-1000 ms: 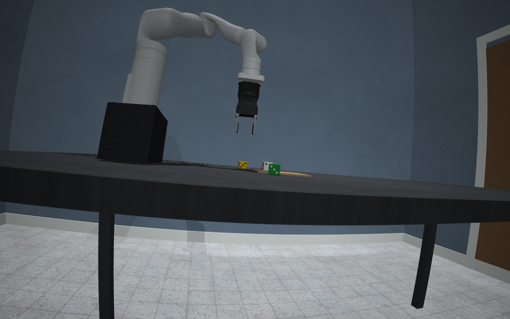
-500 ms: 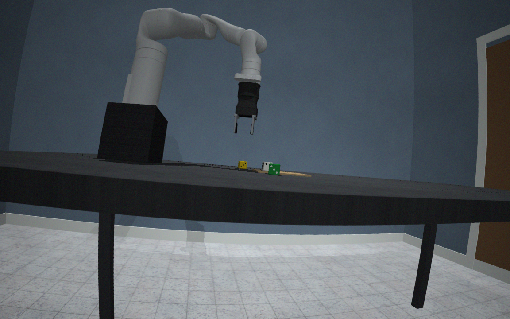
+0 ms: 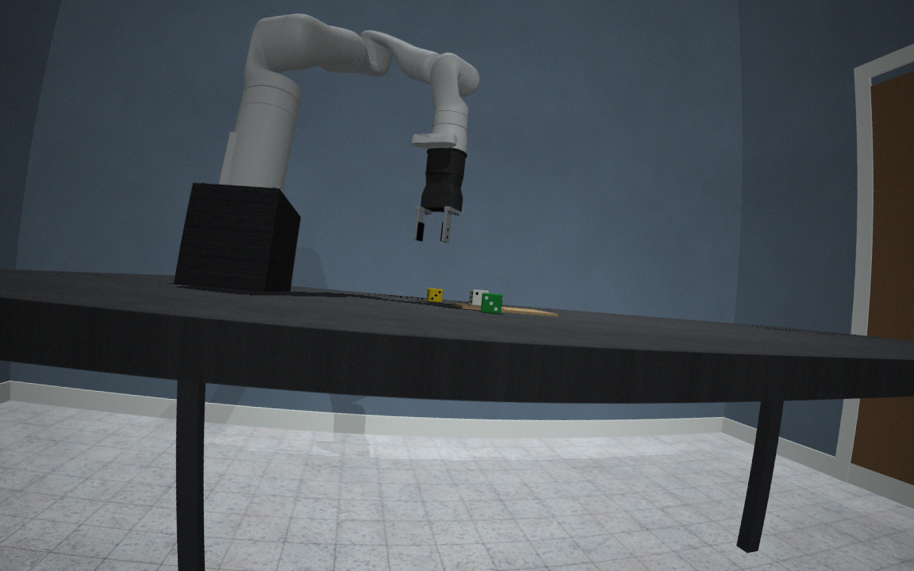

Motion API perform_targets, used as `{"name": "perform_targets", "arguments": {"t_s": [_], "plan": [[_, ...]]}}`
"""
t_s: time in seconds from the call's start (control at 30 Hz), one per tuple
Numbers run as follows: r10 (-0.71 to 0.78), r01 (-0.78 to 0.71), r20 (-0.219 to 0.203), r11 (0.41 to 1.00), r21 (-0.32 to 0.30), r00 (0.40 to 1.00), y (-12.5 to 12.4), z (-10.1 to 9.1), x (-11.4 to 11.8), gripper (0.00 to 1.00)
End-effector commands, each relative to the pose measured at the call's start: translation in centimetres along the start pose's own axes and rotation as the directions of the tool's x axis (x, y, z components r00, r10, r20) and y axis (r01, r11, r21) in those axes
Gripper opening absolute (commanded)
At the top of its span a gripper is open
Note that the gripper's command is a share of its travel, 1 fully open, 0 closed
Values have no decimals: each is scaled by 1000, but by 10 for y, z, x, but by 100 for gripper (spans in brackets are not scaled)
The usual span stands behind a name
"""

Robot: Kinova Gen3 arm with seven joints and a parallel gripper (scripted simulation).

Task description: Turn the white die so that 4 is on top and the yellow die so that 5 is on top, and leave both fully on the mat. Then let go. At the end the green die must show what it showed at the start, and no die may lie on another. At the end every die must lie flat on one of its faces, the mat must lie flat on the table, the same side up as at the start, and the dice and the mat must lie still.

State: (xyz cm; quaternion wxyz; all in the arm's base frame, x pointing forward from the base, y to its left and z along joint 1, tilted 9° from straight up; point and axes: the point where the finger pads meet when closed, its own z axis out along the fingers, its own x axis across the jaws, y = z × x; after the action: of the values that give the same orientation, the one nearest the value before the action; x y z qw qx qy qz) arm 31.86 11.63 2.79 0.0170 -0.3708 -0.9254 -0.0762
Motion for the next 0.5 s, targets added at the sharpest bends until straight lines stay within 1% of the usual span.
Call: {"name": "perform_targets", "arguments": {"t_s": [0.0, 0.17, 0.3, 0.37, 0.47], "plan": [[71, -71, 2, 997, 7, 997, -3, 2, 0, 100], [244, -244, 1, 970, 8, 970, -6, 4, 2, 100], [387, -387, 2, 922, 10, 922, -7, 6, 4, 100], [387, -387, 2, 922, 10, 922, -7, 6, 4, 100], [493, -493, 2, 870, 10, 870, -8, 7, 6, 100]]}}
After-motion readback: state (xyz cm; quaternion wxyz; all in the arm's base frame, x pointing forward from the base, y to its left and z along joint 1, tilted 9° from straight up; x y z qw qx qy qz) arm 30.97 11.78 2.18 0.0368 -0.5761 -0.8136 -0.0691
